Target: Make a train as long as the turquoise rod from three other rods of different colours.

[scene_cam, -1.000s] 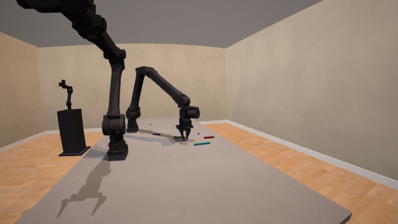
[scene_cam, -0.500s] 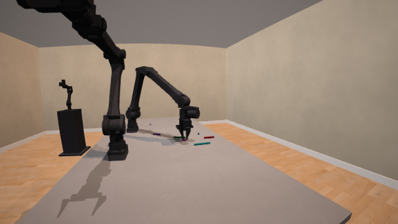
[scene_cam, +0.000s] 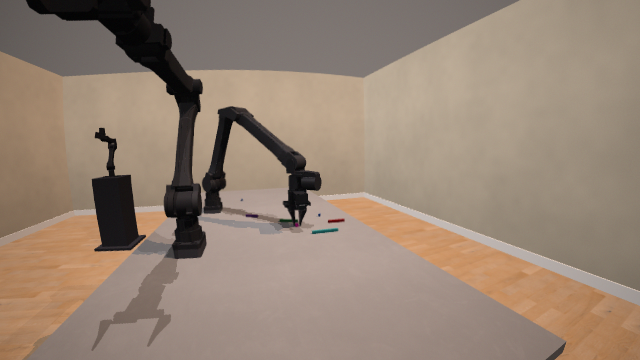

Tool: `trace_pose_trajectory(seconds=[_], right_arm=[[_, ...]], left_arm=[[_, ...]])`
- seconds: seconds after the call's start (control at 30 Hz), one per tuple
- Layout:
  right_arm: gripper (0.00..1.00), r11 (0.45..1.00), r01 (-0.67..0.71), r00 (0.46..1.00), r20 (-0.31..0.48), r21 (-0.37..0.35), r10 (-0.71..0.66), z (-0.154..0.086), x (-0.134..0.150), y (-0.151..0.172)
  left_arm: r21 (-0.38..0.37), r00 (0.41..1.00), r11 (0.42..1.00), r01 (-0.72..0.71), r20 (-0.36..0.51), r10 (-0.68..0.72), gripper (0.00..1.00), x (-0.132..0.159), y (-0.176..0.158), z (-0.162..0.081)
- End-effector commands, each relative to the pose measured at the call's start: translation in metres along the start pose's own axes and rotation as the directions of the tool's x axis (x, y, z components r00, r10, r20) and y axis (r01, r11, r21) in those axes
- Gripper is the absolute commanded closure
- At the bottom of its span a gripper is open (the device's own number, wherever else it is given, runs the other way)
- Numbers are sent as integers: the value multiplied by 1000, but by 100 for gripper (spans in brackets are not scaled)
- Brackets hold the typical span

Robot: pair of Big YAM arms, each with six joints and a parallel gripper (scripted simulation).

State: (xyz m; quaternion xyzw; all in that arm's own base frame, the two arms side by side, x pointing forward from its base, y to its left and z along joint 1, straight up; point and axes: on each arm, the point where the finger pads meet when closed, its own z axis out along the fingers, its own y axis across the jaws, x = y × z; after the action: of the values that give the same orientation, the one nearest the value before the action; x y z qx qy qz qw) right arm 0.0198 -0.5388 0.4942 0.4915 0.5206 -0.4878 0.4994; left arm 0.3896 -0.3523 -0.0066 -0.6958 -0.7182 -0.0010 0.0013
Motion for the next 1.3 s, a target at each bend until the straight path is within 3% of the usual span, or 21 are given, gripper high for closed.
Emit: trace_pose_trajectory(seconds=[0.0, 0.03, 0.07, 1.27], right_arm=[[0, 1000, -17, 1000, 25, 8, 17, 6, -6, -3], [0, 1000, -17, 1000, 25, 8, 17, 6, -6, -3], [0, 1000, -17, 1000, 25, 8, 17, 6, -6, -3], [0, 1000, -17, 1000, 25, 8, 17, 6, -6, -3]], left_arm=[[-34, 999, 999, -8, 38, 9, 77, -11, 18, -16], [-34, 999, 999, -8, 38, 9, 77, -11, 18, -16], [-34, 999, 999, -8, 38, 9, 96, -11, 18, -16], [-35, 999, 999, -8, 38, 9, 96, -11, 18, -17]])
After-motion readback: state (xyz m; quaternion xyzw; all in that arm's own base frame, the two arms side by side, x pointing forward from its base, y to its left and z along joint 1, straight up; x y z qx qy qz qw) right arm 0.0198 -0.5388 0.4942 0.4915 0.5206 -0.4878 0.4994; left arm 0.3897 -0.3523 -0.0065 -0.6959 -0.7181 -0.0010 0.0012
